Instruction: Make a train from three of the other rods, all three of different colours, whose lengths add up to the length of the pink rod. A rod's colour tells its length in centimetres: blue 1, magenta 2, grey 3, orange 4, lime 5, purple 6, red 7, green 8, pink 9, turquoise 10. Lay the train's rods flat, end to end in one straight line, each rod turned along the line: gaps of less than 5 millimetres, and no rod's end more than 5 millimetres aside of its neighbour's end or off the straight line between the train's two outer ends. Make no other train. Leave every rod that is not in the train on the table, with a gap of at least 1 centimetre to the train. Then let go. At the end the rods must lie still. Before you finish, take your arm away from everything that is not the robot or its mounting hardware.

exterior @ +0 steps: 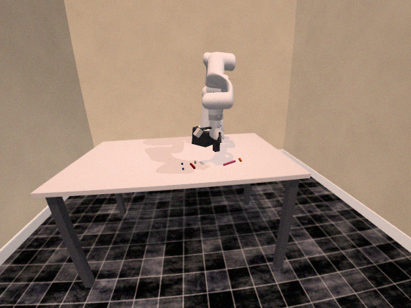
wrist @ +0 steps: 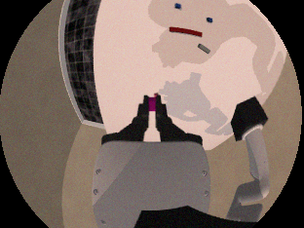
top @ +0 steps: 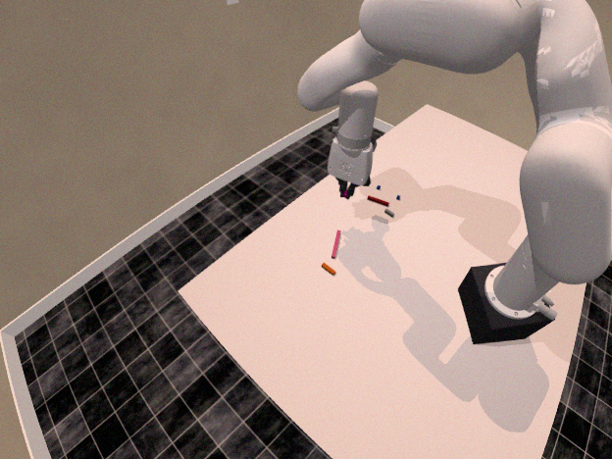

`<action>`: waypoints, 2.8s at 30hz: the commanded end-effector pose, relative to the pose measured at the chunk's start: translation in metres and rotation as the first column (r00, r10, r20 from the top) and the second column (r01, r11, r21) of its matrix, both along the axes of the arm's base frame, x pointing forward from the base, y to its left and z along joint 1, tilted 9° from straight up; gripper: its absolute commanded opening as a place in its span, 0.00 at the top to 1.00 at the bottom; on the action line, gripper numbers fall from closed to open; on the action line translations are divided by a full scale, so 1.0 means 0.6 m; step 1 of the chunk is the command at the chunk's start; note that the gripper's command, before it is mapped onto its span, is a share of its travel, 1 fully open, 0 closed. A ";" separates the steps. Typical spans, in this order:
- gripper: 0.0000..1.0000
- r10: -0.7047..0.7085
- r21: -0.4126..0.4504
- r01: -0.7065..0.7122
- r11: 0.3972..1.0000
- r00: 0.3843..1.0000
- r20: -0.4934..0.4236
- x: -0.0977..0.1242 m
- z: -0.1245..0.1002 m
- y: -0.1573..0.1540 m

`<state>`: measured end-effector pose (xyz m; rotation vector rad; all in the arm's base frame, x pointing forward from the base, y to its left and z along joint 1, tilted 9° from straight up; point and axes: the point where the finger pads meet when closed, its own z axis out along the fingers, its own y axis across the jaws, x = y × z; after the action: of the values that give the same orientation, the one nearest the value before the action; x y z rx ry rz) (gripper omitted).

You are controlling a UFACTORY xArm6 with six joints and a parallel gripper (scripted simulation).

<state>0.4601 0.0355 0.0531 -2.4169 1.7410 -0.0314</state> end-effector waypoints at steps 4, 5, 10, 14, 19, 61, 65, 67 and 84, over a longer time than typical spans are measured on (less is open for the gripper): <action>0.96 0.000 0.000 0.000 1.000 1.000 0.002 0.001 0.003 0.000; 0.96 0.000 0.000 0.000 1.000 1.000 0.002 0.000 0.003 0.000; 0.96 0.003 0.001 -0.003 1.000 1.000 0.002 -0.036 0.002 0.016; 0.96 0.008 0.001 -0.008 1.000 1.000 0.003 -0.101 -0.002 0.039; 0.96 0.012 -0.001 -0.012 1.000 1.000 0.003 -0.176 -0.010 0.056; 0.96 0.014 -0.002 -0.014 1.000 1.000 0.004 -0.189 -0.122 0.075; 0.96 0.014 -0.002 -0.014 1.000 1.000 0.004 -0.187 -0.142 0.078; 0.96 0.014 -0.002 -0.014 1.000 1.000 0.004 -0.186 -0.149 0.079; 0.96 0.014 -0.002 -0.014 1.000 1.000 0.004 -0.185 -0.156 0.080</action>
<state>0.3481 0.0835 -0.0415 -2.4291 1.7243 -0.0335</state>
